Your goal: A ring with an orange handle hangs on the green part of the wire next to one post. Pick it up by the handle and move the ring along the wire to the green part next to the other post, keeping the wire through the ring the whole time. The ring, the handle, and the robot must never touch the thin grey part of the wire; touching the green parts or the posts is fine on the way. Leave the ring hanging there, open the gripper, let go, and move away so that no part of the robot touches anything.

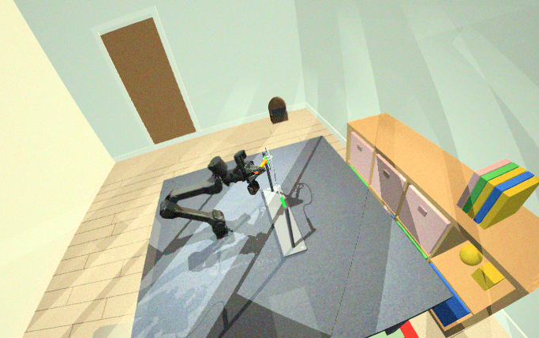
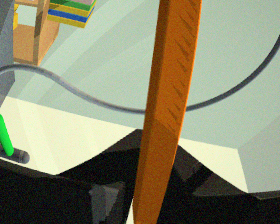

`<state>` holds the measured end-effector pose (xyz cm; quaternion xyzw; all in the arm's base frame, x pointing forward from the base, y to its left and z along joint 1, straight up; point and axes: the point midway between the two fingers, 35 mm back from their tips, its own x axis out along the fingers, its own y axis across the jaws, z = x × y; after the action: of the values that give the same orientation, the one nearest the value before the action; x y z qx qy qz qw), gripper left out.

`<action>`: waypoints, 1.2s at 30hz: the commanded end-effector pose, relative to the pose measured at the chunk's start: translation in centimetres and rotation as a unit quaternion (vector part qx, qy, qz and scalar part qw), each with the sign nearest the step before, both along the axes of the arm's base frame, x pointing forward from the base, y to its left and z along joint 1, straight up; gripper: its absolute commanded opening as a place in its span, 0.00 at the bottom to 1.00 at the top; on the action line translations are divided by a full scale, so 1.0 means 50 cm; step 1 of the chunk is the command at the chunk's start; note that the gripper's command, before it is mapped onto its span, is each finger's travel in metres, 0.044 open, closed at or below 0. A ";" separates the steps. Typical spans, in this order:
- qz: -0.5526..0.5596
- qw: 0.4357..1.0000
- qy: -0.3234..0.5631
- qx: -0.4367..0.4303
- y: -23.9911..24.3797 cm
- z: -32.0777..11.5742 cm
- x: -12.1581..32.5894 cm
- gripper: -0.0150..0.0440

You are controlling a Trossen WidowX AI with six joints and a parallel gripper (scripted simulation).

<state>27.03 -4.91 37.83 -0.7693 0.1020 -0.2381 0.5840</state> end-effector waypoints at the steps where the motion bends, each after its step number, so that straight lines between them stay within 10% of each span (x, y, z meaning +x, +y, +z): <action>1: 0.000 1.000 -0.003 -0.021 0.000 0.004 -0.003 0.00; 36: -0.001 0.995 -0.002 0.101 -0.031 -0.110 -0.001 0.00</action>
<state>27.15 -6.38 33.02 -0.7252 0.1200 -0.2292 0.6380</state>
